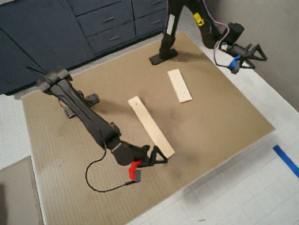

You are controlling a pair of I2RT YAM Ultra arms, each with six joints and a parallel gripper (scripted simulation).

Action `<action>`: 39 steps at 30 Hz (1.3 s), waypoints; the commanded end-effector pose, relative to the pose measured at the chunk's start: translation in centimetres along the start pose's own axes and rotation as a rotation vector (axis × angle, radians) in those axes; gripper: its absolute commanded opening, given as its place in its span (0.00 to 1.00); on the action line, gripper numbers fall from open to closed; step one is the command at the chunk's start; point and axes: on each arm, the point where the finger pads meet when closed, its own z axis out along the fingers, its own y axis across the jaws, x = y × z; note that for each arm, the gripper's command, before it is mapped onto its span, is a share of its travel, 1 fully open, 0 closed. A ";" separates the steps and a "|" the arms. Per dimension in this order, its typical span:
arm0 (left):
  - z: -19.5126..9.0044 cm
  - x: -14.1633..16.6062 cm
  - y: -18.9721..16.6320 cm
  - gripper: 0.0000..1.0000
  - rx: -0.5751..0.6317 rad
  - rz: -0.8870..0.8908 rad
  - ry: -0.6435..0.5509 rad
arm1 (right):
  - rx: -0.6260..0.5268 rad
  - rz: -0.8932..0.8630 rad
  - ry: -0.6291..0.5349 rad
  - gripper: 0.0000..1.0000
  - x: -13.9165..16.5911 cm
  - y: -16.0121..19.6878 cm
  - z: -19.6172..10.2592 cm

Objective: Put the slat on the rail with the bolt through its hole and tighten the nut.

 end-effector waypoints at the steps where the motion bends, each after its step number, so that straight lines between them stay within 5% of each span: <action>1: 0.0 0.2 0.6 1.00 -0.014 0.002 0.006 | -0.014 -0.007 -0.007 1.00 -0.2 0.7 -0.3; 19: -0.1 0.0 2.0 1.00 -0.034 -0.022 0.002 | -0.011 -0.024 -0.026 1.00 -0.5 0.6 -1.0; 39: -4.5 -6.5 13.4 1.00 -0.074 -0.760 -0.193 | -0.028 -0.489 -0.359 1.00 -5.2 6.2 -13.0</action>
